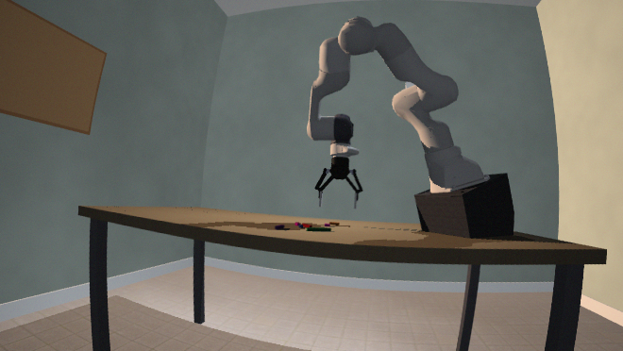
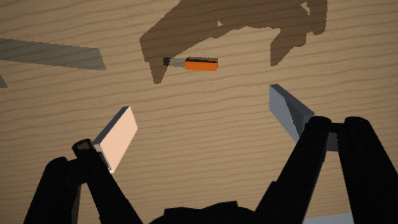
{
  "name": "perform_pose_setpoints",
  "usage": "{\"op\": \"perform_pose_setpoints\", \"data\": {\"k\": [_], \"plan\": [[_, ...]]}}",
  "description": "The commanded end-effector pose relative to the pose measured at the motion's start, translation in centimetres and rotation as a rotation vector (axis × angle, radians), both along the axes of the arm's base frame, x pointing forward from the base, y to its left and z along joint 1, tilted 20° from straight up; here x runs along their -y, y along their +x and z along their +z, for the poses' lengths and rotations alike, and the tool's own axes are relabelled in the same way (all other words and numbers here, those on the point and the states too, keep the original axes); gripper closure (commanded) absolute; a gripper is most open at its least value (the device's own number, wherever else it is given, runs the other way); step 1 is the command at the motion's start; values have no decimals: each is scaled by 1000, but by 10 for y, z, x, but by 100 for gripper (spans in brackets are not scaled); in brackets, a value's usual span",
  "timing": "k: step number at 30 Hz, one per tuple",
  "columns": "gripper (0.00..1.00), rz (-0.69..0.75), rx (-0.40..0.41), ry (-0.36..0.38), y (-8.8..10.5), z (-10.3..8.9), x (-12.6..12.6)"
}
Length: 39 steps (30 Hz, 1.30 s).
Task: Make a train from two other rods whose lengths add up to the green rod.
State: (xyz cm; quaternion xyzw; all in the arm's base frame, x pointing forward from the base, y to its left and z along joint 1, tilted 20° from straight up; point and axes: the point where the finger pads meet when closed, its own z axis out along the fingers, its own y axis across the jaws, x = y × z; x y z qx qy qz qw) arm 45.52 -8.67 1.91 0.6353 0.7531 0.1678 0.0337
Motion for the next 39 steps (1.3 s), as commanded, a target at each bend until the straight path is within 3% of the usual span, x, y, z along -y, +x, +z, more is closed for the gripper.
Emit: {"op": "perform_pose_setpoints", "data": {"k": [1, 3, 13, 34, 39], "plan": [[0, 50, 11, -16, -1, 1, -6], [0, 179, 40, -51, -2, 4, -20], [0, 372, 82, -104, -6, 7, -41], [0, 732, 161, -208, -15, 13, -77], [0, 733, 162, -208, -15, 13, -77]]}}
